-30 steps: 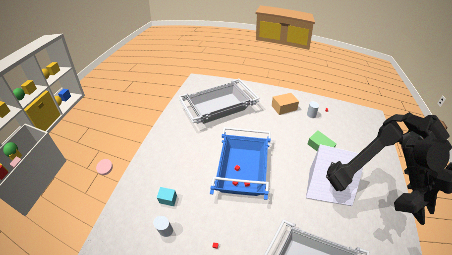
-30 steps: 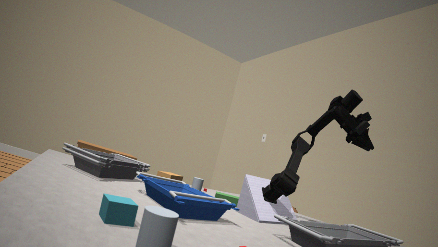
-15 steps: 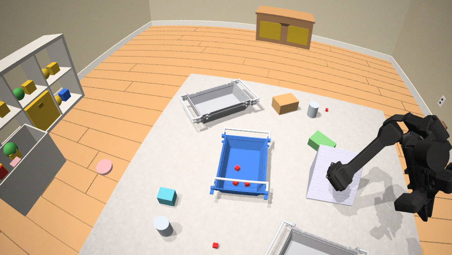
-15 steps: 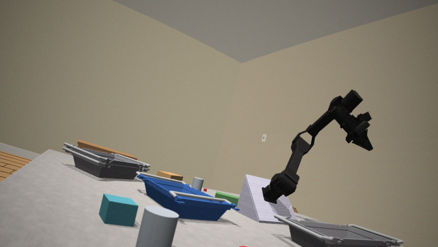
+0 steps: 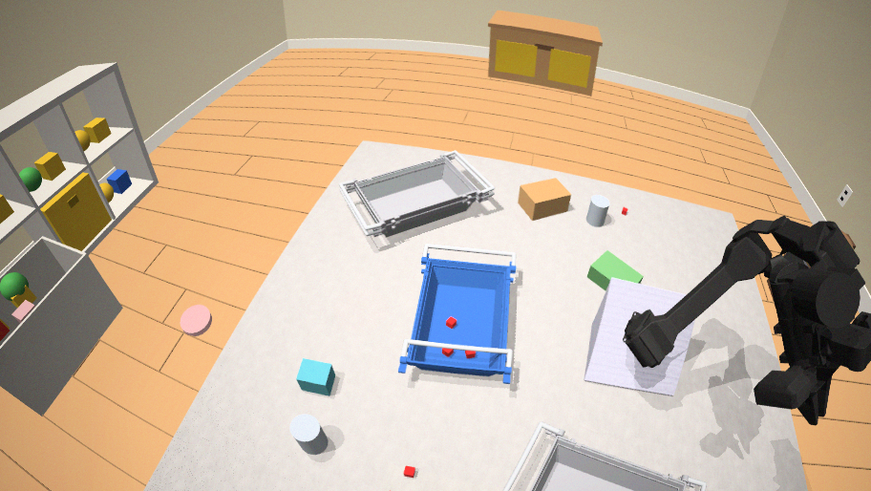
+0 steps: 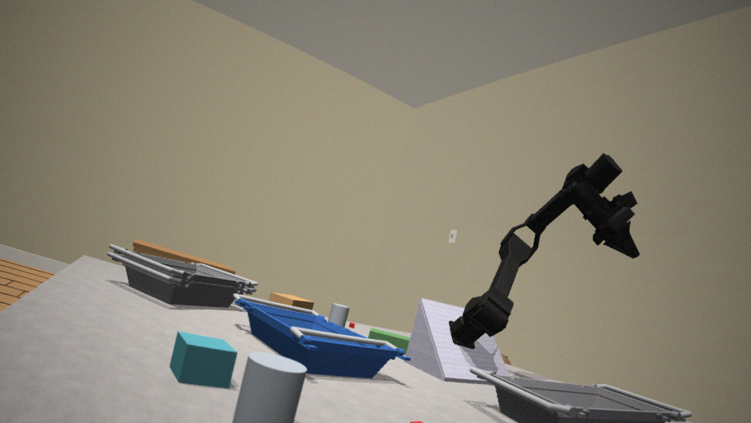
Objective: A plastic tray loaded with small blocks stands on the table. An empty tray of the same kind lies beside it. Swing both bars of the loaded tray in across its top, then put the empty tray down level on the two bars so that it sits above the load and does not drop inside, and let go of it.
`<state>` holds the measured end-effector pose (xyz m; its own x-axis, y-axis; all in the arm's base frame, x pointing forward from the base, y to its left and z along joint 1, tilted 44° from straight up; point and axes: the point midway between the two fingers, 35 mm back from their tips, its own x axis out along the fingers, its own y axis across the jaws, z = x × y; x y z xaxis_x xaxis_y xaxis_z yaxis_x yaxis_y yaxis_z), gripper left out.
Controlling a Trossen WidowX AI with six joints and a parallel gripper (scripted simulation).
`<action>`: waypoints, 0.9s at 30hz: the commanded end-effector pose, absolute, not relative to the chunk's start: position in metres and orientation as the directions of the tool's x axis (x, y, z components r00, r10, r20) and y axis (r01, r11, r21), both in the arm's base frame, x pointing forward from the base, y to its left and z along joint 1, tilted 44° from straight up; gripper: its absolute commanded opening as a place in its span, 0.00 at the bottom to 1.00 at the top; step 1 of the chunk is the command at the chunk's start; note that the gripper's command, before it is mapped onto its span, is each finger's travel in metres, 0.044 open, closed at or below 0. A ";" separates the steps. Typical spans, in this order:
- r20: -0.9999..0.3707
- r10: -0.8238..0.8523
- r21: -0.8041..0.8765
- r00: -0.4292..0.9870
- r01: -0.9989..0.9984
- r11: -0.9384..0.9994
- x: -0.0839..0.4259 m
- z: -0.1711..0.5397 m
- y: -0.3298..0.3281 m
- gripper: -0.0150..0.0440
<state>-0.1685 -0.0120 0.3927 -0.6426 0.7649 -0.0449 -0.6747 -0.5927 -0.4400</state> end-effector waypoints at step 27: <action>-0.388 0.921 -0.003 -0.024 -1.000 -0.027 0.071 0.411 0.182 0.41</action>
